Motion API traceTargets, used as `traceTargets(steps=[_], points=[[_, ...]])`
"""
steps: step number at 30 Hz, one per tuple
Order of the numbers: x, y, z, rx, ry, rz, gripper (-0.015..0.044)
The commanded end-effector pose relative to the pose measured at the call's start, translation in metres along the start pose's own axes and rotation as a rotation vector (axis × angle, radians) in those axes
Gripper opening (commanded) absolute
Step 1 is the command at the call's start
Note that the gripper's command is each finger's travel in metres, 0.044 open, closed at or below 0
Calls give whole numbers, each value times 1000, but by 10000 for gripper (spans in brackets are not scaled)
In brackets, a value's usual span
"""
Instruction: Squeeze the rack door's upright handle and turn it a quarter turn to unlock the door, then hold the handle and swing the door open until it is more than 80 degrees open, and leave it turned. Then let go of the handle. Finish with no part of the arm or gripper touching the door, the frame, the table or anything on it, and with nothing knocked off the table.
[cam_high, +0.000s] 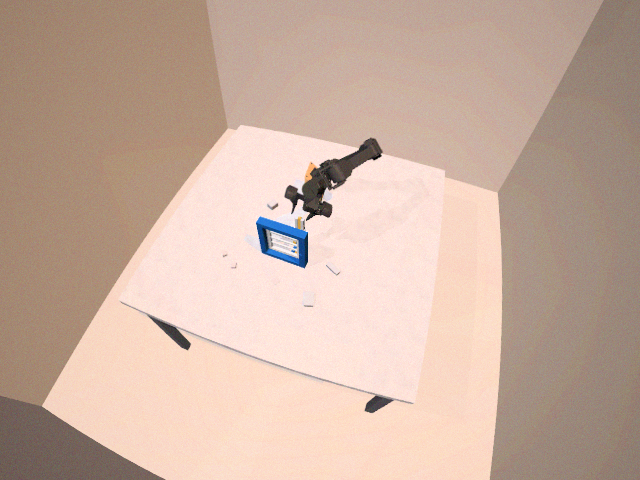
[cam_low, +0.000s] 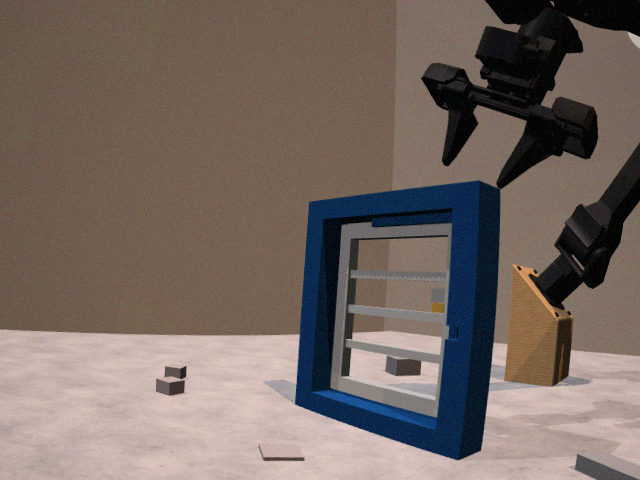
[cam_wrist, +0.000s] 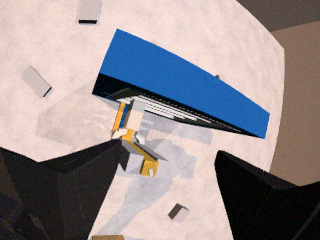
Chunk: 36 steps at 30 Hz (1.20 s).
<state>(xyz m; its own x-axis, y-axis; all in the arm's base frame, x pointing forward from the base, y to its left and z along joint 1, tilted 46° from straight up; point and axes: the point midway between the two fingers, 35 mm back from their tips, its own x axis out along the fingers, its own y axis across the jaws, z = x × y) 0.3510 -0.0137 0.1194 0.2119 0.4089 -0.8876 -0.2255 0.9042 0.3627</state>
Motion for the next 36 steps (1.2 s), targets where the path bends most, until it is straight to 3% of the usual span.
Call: traceTargets(steps=[1,20,36], points=[[3,-4,-3,29,53,58,293],[10,-11,-17,229,285,383,293],[27,-5,-20,237,290,393,293]])
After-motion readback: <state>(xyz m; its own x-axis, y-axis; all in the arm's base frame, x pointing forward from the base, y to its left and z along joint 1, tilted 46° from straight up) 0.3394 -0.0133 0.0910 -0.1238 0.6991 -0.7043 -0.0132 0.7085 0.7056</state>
